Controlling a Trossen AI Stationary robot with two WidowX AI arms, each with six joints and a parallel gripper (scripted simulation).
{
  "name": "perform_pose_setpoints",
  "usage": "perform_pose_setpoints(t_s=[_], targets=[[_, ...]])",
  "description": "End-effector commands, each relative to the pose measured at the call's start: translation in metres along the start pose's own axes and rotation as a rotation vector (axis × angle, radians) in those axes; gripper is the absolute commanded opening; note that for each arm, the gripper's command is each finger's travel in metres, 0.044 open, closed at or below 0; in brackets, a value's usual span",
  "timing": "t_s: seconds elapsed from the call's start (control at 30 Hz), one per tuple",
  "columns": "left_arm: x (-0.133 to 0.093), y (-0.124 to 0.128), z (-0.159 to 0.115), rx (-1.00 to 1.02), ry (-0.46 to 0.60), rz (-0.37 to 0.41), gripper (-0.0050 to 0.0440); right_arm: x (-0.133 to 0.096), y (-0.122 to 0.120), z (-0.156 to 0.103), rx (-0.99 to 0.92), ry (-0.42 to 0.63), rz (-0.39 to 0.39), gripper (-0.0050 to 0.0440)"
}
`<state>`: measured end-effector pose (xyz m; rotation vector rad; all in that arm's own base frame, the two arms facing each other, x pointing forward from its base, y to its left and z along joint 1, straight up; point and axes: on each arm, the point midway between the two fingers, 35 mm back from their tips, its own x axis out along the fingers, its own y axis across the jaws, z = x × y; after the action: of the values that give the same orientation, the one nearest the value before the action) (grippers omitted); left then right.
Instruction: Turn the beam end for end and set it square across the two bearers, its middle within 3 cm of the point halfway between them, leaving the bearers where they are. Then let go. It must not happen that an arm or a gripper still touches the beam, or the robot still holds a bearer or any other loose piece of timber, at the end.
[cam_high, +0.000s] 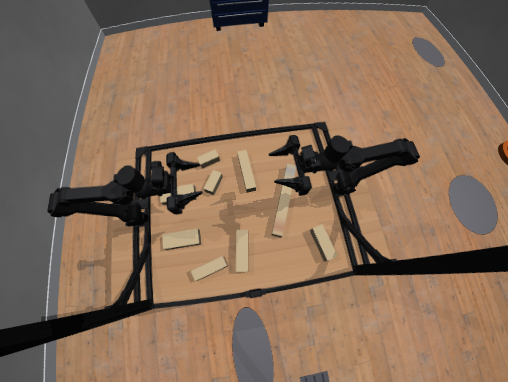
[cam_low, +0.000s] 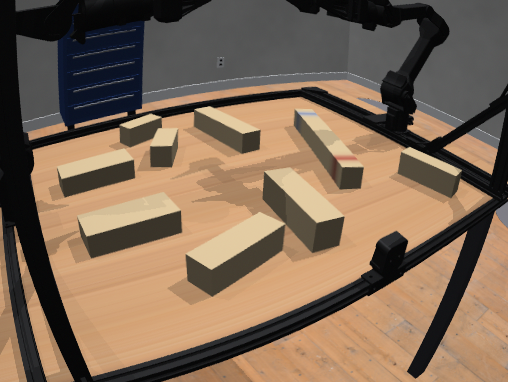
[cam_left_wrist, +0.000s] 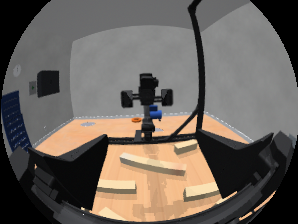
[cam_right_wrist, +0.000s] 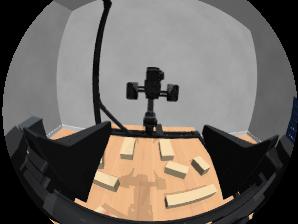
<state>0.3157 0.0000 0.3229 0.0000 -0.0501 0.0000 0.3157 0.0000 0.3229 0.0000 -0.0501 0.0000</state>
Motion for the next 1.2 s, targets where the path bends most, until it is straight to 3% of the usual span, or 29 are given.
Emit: perform_pose_setpoints(t_s=[0.0, 0.57, 0.8, 1.03, 1.1, 1.17], targets=[[0.0, 0.0, 0.0, 0.0, 0.0, 0.0, 0.044, 0.0, 0.0, 0.0, 0.0, 0.0, 0.0, 0.044], [0.0, 0.0, -0.001, 0.0, 0.006, 0.0, 0.044, 0.001, 0.0, -0.001, -0.005, 0.006, -0.001, 0.044], [0.002, 0.0, -0.046, -0.004, 0.25, 0.0, 0.044, 0.016, -0.008, -0.051, -0.203, 0.252, 0.001, 0.044], [-0.01, 0.0, -0.093, -0.008, 0.521, 0.002, 0.044, 0.018, -0.018, -0.106, -0.408, 0.523, 0.061, 0.044], [-0.01, 0.0, -0.093, -0.008, 0.521, 0.002, 0.044, 0.018, -0.018, -0.106, -0.408, 0.523, 0.061, 0.044], [-0.016, 0.0, -0.105, -0.009, 0.598, 0.003, 0.044, 0.017, -0.02, -0.121, -0.462, 0.599, 0.09, 0.044]])
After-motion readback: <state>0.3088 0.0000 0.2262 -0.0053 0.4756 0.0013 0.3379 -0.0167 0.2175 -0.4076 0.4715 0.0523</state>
